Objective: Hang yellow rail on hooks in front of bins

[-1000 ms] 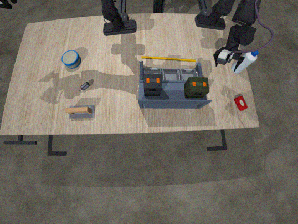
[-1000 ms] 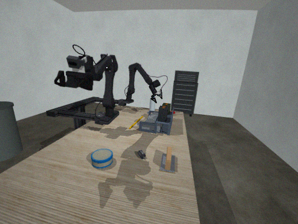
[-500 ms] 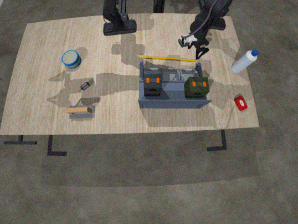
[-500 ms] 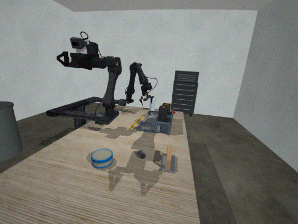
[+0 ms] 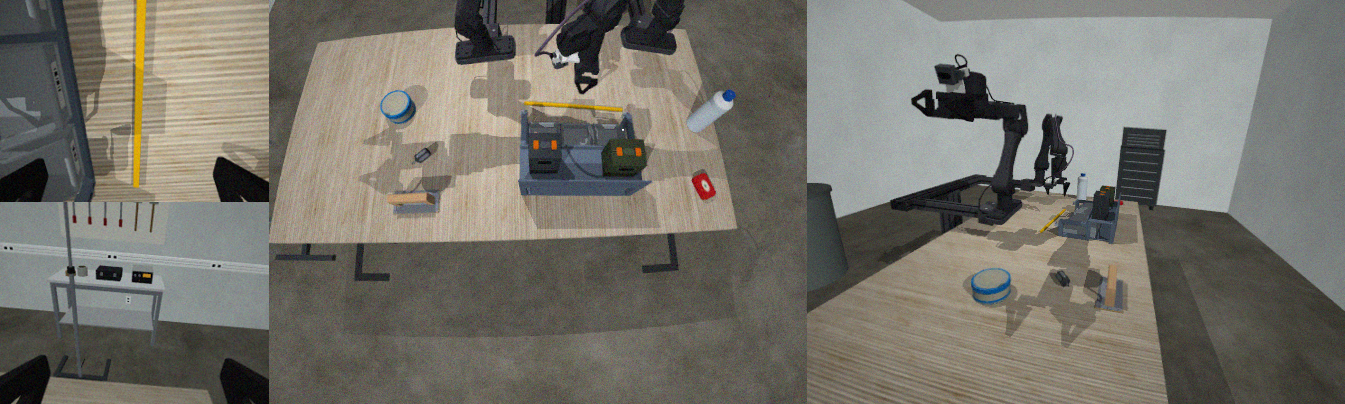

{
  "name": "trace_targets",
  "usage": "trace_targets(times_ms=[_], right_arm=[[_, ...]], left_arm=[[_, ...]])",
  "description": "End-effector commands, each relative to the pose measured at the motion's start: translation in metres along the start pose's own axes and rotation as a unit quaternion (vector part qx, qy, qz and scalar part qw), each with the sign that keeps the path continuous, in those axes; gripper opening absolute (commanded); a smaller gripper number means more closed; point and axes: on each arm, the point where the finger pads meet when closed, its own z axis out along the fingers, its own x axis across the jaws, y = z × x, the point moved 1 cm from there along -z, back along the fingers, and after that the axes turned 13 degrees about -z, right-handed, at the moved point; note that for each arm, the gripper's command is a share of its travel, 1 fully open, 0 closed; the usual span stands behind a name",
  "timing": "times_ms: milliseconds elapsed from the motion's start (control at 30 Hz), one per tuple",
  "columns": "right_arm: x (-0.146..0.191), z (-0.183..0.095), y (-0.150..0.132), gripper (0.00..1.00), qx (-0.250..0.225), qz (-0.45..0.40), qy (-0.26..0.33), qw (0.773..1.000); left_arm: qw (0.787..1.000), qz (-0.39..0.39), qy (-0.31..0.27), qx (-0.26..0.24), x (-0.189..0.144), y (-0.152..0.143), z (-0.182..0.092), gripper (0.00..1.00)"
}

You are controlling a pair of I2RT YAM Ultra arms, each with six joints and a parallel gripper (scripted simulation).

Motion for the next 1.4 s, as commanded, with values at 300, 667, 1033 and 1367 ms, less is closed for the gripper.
trace_targets(times_ms=[300, 667, 1033, 1367], right_arm=[[-0.0088, -0.0057, 0.0082, 1.0, -0.001, 0.003, -0.014, 1.0], [-0.0088, -0.0057, 0.0082, 1.0, -0.001, 0.003, -0.014, 1.0], [-0.0088, -0.0057, 0.0082, 1.0, -0.001, 0.003, -0.014, 1.0], [-0.0088, -0.0057, 0.0082, 1.0, -0.001, 0.003, -0.014, 1.0]], left_arm=[[1.0, 0.011, -0.008, -0.019, -0.0041, 0.0106, -0.0214, 1.0], [1.0, 0.014, -0.008, -0.025, -0.0045, 0.014, -0.024, 1.0], [0.999, 0.015, -0.006, -0.031, -0.0042, 0.0172, -0.0257, 1.0], [0.999, 0.016, -0.005, -0.033, -0.0046, 0.0178, -0.0262, 1.0]])
